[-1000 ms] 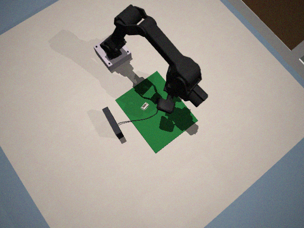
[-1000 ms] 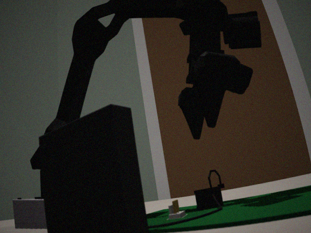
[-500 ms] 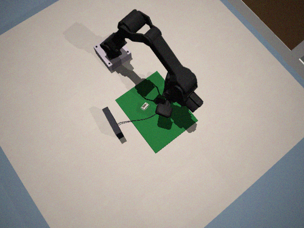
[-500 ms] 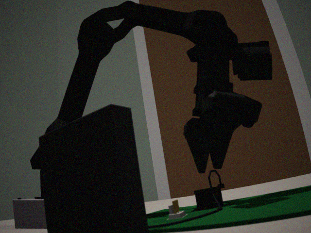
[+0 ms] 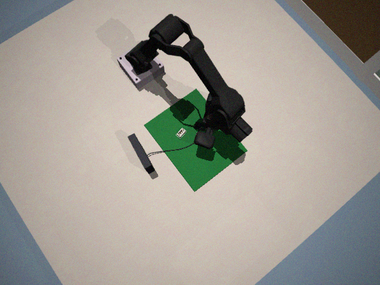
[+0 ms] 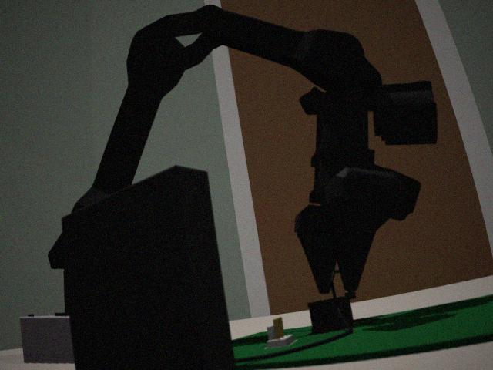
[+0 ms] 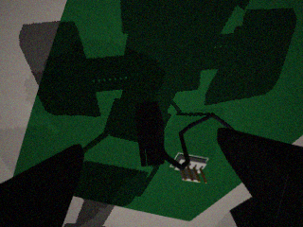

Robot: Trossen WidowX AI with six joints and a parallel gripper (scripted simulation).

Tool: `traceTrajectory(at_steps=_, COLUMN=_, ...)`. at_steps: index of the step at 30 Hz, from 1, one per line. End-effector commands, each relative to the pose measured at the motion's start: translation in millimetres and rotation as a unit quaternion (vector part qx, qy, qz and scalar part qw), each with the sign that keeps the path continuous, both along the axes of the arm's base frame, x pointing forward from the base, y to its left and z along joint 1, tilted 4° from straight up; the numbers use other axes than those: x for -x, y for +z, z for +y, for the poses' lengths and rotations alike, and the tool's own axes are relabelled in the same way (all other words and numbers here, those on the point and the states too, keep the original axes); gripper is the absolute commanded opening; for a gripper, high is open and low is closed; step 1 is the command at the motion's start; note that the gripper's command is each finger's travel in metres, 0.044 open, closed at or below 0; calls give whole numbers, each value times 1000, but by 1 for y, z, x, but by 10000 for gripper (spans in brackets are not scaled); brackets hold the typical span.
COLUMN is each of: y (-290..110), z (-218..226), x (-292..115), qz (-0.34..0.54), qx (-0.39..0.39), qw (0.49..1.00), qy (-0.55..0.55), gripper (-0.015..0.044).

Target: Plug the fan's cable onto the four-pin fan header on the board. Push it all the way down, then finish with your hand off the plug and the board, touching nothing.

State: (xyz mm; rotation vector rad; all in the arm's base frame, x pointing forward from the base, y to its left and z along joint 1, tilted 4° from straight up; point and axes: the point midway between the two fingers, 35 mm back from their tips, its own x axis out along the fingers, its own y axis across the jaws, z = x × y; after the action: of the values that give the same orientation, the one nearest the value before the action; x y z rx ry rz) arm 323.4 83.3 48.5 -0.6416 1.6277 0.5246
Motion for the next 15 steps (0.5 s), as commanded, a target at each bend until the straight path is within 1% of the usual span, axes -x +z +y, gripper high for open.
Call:
traceTrajectory(at_steps=1, y=-8, z=0, x=-1, qz=0, qx=3, qw=1000, qy=-3, gripper=440)
traceTrajectory(at_steps=10, y=-18, z=0, x=-1, qz=0, qx=3, qw=1000, qy=-3, gripper=440)
traceTrajectory(at_steps=15, y=-15, z=0, x=0, qz=1, qx=0, qw=1000, qy=0, gripper=309)
